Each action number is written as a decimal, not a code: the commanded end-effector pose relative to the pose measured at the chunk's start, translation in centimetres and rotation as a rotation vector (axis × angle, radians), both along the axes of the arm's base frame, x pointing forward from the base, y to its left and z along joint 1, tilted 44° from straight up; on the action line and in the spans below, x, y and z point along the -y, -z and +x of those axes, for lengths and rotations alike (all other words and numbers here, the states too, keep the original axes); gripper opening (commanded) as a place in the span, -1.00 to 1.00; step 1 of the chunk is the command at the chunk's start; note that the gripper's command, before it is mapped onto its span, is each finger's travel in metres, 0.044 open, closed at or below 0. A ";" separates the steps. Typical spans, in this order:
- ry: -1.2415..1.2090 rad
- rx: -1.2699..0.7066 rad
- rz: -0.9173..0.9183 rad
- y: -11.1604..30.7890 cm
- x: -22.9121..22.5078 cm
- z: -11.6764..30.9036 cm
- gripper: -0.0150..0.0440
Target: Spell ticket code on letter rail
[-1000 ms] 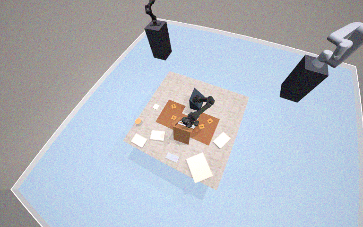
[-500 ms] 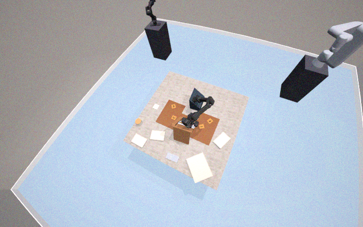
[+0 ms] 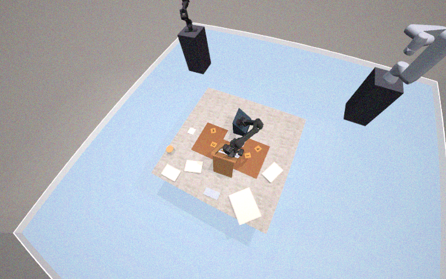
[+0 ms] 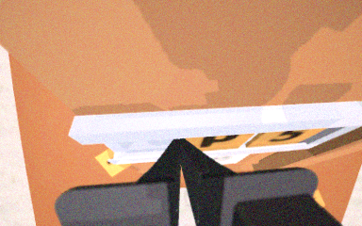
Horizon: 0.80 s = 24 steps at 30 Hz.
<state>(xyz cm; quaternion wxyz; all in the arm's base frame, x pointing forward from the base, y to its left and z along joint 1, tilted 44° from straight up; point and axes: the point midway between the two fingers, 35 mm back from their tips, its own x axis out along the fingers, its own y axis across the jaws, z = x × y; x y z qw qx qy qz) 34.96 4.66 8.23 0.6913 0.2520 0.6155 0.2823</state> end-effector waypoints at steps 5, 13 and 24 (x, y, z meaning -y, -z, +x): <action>-0.004 -0.001 0.000 0.3 0.2 0.0 -0.49; -0.004 -0.001 0.000 0.6 0.3 0.0 -0.49; -0.004 -0.001 0.000 0.9 0.5 0.0 -0.49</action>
